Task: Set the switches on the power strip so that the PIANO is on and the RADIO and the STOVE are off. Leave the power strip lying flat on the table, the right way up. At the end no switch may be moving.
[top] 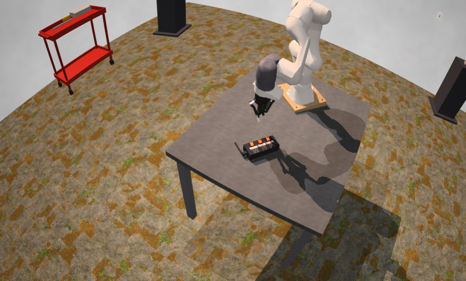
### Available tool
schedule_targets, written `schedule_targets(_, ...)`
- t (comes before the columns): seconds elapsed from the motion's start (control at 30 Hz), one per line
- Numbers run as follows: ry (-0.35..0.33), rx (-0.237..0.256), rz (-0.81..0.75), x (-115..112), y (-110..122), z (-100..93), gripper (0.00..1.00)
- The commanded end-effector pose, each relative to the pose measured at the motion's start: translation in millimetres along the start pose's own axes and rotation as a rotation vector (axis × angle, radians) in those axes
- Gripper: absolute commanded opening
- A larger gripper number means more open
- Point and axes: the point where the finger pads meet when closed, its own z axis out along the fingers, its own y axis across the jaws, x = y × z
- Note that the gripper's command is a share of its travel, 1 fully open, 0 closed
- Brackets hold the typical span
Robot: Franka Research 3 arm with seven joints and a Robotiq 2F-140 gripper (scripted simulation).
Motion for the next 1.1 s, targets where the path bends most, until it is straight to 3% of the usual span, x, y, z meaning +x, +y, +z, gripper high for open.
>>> schedule_targets(0.0, 0.001, 0.007, -0.009, -0.4, -1.8, -0.6, 0.00)
schedule_targets(1.07, 0.005, 0.008, -0.011, -0.4, -3.8, -7.2, 0.00)
